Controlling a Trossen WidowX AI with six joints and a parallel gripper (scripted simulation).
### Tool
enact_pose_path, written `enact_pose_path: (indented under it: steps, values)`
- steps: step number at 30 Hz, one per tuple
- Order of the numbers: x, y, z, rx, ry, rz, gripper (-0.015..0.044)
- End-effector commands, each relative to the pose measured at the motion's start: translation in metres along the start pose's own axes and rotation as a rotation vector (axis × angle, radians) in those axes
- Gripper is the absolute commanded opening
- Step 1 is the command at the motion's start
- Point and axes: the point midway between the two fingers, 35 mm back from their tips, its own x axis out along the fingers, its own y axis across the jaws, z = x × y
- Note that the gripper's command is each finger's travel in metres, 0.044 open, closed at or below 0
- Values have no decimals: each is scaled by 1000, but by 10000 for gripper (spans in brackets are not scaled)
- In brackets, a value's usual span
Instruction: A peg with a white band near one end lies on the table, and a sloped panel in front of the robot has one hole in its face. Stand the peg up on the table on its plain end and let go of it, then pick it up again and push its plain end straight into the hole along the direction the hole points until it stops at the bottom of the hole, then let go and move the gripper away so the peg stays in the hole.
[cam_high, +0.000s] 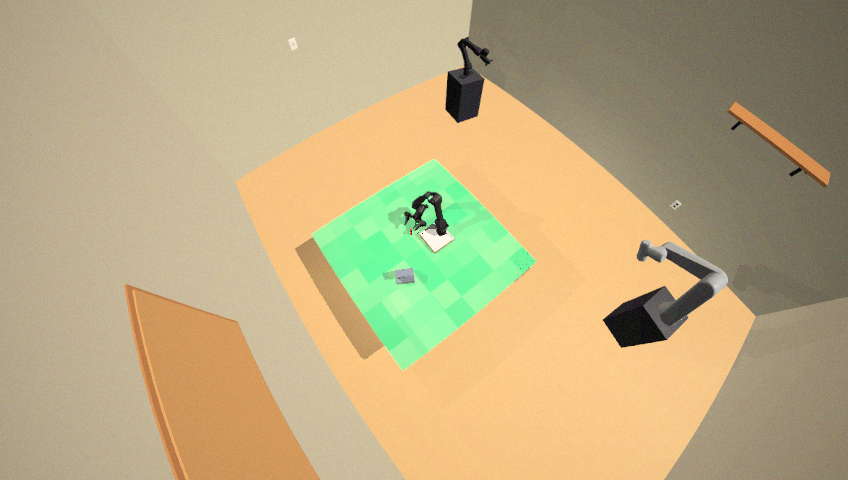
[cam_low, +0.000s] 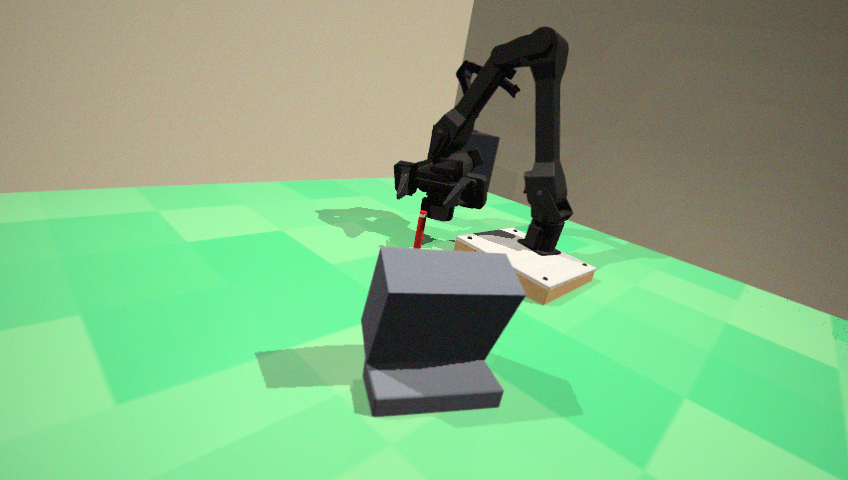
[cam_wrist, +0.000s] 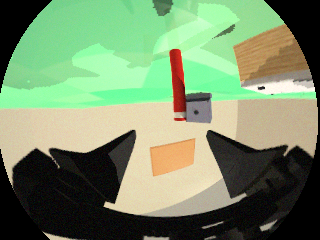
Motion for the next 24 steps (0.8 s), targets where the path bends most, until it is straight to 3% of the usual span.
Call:
enact_pose_path:
  steps: [1,4,7,13,24]
  values:
    - [-18,3,-58,-20,-4,7,440]
    - [-30,-8,-105,-19,-4,7,440]
    - [-34,-14,-121,-19,-4,7,440]
    - [-32,-15,-119,-14,-20,-8,440]
    - [-9,-34,-93,35,-325,-195,440]
